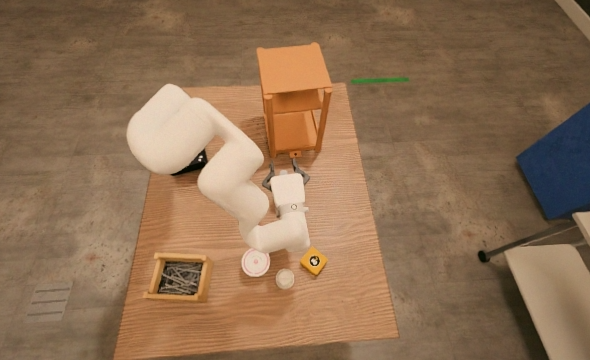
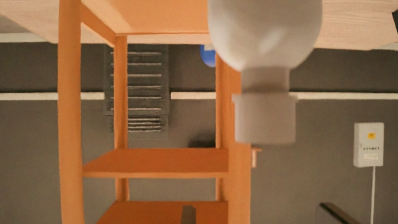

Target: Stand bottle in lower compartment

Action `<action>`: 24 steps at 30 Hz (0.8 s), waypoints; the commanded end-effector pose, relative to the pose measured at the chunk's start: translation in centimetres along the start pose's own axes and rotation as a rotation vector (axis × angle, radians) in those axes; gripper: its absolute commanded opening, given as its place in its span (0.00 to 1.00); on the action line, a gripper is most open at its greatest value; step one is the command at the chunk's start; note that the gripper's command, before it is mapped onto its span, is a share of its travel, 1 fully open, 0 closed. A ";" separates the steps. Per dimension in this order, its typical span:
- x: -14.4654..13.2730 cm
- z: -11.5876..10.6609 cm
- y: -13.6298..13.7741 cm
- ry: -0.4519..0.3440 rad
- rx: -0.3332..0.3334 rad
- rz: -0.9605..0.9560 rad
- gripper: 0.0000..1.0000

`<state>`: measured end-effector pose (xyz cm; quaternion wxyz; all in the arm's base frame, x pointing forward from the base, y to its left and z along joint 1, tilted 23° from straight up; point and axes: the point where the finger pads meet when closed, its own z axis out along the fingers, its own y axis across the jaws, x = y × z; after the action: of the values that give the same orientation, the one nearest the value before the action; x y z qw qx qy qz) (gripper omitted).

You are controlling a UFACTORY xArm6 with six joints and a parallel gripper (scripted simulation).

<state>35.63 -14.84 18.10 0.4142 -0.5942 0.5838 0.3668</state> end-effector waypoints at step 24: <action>6.8 0.0 -0.1 0.002 0.000 -0.003 0.75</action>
<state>35.95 -17.20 12.52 0.4141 -0.5946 0.5838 0.3662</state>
